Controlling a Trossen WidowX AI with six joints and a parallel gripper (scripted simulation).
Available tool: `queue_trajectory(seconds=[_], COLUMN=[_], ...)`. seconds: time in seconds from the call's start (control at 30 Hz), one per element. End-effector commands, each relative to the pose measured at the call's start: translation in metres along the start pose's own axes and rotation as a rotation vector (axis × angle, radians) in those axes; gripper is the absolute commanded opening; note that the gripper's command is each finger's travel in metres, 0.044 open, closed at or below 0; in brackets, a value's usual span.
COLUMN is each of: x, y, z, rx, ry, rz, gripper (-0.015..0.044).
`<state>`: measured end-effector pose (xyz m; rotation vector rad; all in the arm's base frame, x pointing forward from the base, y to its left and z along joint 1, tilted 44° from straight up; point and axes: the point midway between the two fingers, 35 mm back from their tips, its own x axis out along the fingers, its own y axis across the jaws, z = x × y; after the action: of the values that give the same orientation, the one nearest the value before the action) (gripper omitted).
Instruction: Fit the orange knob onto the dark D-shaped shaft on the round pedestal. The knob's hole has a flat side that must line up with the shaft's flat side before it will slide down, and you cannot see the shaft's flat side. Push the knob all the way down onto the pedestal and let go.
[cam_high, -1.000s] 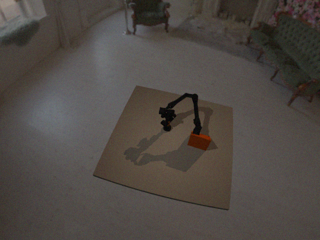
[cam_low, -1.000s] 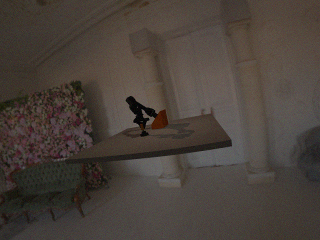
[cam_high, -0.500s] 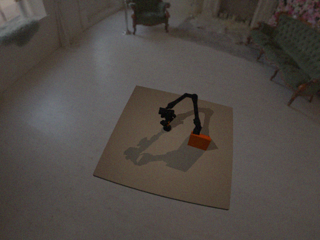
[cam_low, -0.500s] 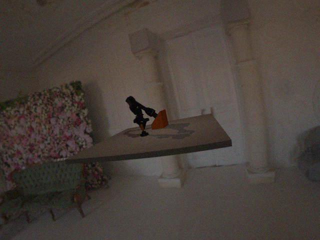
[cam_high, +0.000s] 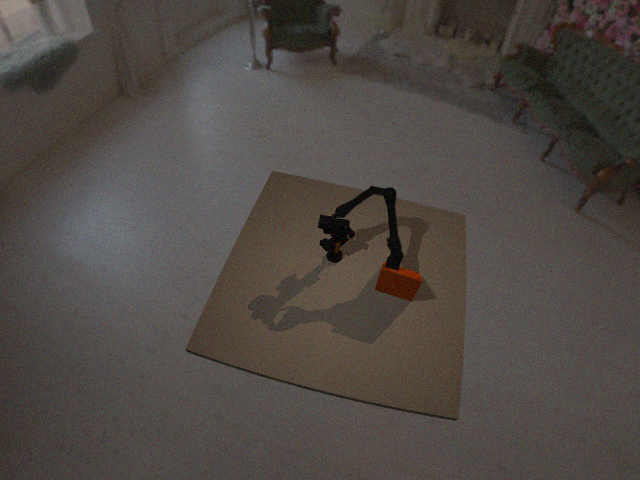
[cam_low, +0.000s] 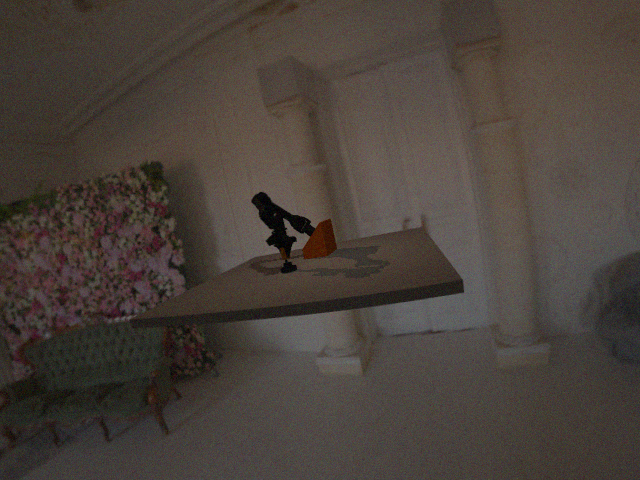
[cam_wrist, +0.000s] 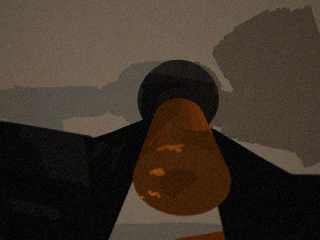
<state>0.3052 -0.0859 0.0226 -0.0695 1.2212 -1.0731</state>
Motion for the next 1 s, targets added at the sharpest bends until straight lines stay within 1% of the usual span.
queue_trajectory(seconds=[0.0, 0.5, 0.57, 0.73, 0.97], x=[0.0012, -0.0022, -0.0022, -0.0020, 0.0018], y=[-0.0014, 0.0006, 0.0007, 0.0027, 0.0039], z=[0.0003, 0.0017, 0.0018, 0.0032, 0.0047], rx=[0.025, 0.025, 0.052, 0.224, 0.235], ry=[-0.006, -0.006, -0.006, -0.006, -0.006], rz=[0.002, 0.002, 0.002, 0.003, 0.003], gripper=[0.0000, 0.0000, 0.0000, 0.0000, 0.0000])
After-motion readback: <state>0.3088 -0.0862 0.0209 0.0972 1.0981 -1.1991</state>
